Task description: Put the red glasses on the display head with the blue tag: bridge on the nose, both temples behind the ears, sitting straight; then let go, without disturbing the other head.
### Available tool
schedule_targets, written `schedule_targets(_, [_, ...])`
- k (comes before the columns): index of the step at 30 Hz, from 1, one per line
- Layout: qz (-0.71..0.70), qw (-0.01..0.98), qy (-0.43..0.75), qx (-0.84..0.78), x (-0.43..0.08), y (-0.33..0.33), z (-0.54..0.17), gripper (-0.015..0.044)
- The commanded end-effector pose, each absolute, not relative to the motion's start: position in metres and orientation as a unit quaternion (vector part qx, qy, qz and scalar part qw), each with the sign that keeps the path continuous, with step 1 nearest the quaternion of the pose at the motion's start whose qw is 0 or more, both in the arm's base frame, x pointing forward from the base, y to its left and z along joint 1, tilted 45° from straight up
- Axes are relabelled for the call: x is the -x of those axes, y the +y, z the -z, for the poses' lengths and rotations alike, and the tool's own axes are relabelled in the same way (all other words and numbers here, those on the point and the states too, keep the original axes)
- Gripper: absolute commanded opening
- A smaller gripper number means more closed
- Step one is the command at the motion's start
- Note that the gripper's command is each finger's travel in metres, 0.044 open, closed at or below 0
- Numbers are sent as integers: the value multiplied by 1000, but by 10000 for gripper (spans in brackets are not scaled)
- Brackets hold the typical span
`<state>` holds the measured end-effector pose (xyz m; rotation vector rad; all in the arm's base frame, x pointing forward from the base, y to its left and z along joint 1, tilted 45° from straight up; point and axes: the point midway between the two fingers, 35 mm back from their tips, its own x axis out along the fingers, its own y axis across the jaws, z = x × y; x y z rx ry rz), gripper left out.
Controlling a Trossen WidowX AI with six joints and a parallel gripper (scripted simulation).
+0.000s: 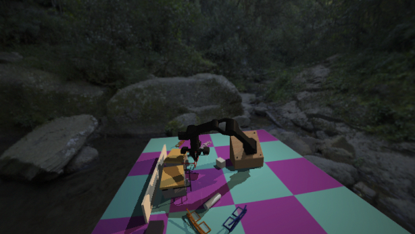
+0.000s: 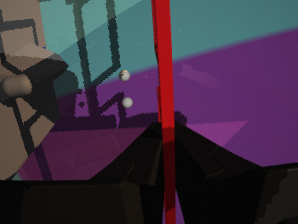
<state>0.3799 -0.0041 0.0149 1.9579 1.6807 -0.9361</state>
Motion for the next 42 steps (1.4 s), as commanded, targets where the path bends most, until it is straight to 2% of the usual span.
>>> schedule_targets(1, [335, 191, 603, -698, -385, -3, -11, 0])
schedule_targets(42, [335, 192, 603, -698, -429, -12, -6, 0])
